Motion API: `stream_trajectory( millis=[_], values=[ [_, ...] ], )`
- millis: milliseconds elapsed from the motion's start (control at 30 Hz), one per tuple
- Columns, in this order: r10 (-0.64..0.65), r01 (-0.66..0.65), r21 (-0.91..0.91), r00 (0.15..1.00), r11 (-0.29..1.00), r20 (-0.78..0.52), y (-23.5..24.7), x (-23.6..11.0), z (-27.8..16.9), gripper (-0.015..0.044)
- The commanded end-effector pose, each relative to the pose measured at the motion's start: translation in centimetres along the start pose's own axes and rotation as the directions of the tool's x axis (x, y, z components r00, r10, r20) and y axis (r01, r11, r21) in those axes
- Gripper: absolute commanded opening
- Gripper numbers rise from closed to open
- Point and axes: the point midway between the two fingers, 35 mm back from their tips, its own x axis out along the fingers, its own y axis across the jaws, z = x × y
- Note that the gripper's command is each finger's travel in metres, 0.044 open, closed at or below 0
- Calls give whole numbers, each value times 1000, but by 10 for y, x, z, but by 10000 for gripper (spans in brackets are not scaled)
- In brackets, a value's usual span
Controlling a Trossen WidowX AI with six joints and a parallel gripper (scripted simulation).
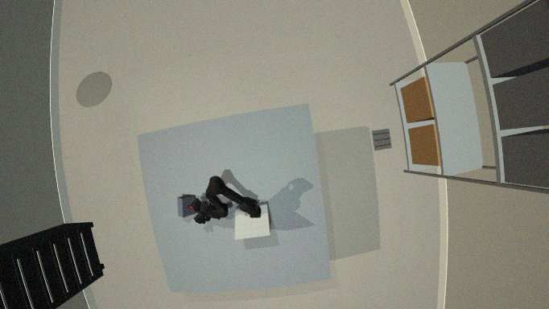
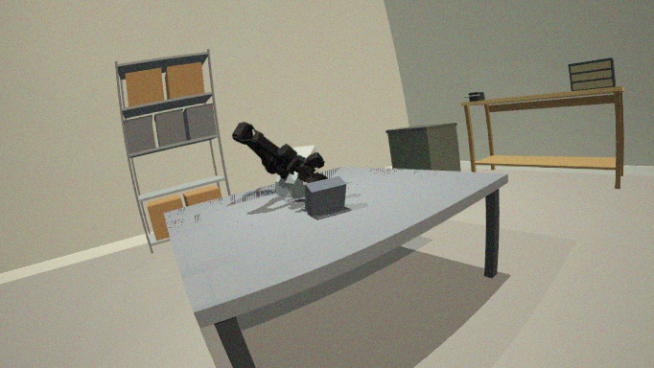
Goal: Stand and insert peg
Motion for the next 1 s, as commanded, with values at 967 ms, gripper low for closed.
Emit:
stream_trajectory(
  millis=[967],
  values=[
    [5,-5,-4,1000,1000,-1,2,15,-1,0]
  ],
)
